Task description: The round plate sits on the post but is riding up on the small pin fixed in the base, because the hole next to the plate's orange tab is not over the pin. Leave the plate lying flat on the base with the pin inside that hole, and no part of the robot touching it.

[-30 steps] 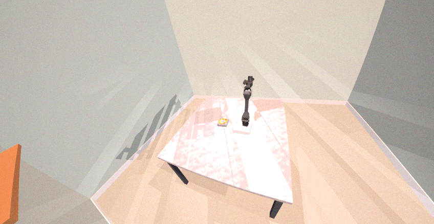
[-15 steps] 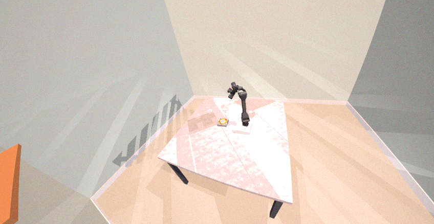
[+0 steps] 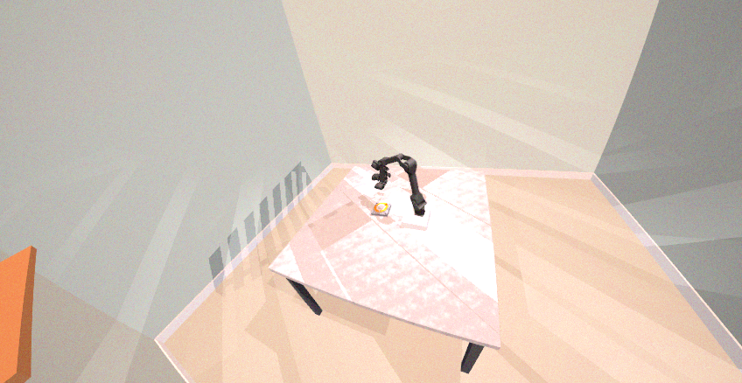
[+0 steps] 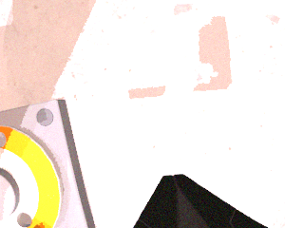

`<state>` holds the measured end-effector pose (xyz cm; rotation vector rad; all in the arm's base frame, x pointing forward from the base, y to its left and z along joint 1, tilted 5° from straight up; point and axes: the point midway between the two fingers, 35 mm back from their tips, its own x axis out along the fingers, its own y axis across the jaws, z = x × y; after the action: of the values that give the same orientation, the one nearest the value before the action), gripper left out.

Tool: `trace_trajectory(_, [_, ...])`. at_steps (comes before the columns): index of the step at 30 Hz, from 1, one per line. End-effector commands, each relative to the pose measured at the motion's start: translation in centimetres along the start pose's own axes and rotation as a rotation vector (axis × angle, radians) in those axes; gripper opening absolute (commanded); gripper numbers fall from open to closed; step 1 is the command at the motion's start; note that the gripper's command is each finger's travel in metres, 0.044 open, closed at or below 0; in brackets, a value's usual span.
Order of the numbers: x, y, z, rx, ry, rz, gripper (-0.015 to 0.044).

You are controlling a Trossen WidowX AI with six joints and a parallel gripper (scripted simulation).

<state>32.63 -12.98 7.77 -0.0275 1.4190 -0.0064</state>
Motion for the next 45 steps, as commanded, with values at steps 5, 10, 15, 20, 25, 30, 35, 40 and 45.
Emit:
trace_trajectory(5, [0.6,7.8,-3.7,-0.059,0.201,0.049,0.0000])
trace_trajectory(10, [0.5,8.0,-4.2,-0.059,0.202,0.049,0.0000])
trace_trajectory(15, [2.2,8.0,-4.4,-0.059,0.202,0.049,0.0000])
trace_trajectory(20, [4.7,8.2,-5.1,-0.059,0.202,0.049,0.0000])
trace_trajectory(25, [5.2,8.2,-5.3,-0.059,0.202,0.049,0.0000])
trace_trajectory(30, [5.1,8.4,-5.6,-0.059,0.202,0.049,0.0000])
trace_trajectory(35, [5.0,8.7,-6.2,-0.059,0.203,0.050,0.0000])
trace_trajectory(40, [4.8,9.3,-6.7,-0.059,0.203,0.050,0.0000])
trace_trajectory(45, [4.7,9.9,-7.2,-0.059,0.203,0.051,0.0000])
